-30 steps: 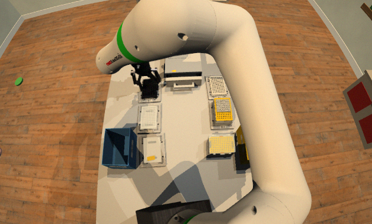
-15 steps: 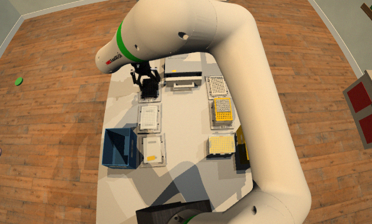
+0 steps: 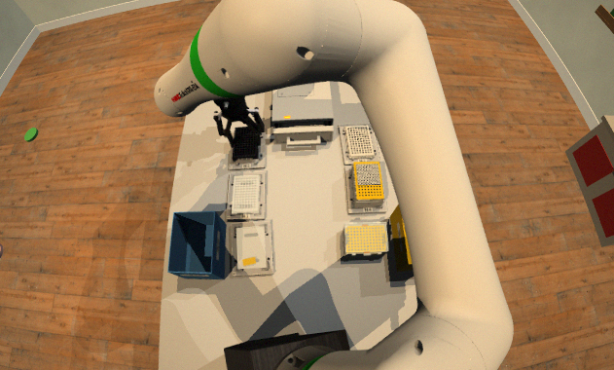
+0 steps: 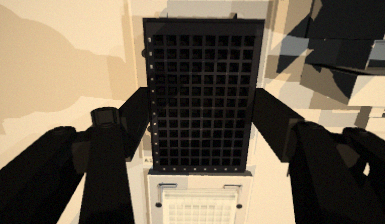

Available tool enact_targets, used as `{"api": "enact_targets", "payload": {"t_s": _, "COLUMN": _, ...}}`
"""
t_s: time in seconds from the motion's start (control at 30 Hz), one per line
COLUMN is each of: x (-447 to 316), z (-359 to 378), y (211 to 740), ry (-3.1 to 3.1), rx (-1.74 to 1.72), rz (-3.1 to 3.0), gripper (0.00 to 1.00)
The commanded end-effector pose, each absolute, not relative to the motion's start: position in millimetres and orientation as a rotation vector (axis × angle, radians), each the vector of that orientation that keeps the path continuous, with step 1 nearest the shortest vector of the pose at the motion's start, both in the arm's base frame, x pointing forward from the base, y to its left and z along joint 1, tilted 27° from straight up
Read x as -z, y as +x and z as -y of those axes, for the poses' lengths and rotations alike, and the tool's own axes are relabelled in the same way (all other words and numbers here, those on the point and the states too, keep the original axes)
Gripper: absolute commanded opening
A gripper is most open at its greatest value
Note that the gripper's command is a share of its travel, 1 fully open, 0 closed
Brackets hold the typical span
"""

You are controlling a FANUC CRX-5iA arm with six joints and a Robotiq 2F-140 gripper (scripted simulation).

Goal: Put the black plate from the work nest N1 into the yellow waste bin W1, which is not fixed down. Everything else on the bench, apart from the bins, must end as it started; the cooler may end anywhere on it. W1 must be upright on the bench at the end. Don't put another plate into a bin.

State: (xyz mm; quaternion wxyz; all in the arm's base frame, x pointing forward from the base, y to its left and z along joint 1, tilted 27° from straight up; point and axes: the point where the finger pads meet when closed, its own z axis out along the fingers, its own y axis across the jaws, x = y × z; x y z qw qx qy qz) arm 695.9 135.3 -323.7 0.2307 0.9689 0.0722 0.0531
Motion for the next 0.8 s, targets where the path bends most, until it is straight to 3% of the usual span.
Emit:
{"api": "enact_targets", "payload": {"t_s": 0.0, "x": 322.0, "z": -136.7, "y": 696.6, "ry": 2.665, "rx": -0.149, "rz": -0.199, "gripper": 0.1}}
{"api": "enact_targets", "payload": {"t_s": 0.77, "x": 297.2, "z": -148.9, "y": 692.8, "ry": 2.665, "rx": -0.149, "rz": -0.199, "gripper": 0.1}}
